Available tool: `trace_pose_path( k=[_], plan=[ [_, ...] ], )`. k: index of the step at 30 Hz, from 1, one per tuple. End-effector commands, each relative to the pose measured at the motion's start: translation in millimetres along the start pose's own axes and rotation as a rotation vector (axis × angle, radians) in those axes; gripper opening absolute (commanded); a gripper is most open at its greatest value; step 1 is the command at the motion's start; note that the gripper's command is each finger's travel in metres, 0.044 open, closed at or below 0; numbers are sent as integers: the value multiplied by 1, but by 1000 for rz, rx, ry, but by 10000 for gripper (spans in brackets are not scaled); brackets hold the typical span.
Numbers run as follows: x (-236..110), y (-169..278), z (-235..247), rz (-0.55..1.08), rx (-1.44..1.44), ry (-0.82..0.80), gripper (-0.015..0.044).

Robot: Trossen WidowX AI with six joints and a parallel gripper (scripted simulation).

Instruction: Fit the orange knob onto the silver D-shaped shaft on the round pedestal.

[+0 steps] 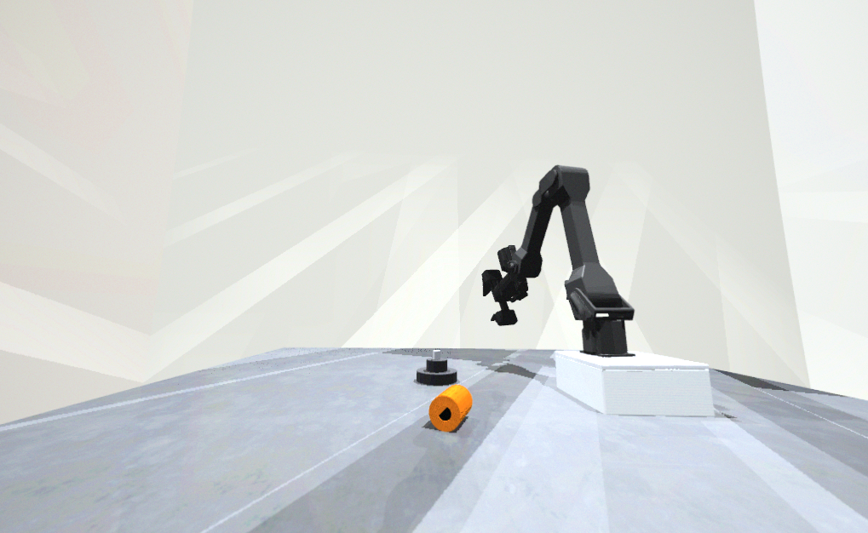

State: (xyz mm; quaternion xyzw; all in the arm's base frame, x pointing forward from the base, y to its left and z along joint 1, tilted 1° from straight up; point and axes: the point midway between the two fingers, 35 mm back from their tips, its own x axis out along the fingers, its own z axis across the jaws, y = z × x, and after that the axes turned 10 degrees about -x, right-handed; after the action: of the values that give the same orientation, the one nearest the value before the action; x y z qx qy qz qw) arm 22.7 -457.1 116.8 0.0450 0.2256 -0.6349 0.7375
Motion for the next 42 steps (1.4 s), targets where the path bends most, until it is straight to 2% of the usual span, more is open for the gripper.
trace_pose_path(
  k=[1, 6, 12, 18, 24, 33, 42],
  plan=[
    [-1, 76, 4, 173, -15, 48, 440],
    [-14, 154, 2, 332, -7, 140, 440],
    [-51, 243, -7, 500, -22, 266, 440],
    [-108, 319, -25, 640, -77, 402, 440],
    [-180, 377, -50, 751, -181, 533, 440],
    [-306, 421, -102, 829, -379, 750, 440],
    [-434, 404, -158, 784, -656, 906, 440]
  ],
)
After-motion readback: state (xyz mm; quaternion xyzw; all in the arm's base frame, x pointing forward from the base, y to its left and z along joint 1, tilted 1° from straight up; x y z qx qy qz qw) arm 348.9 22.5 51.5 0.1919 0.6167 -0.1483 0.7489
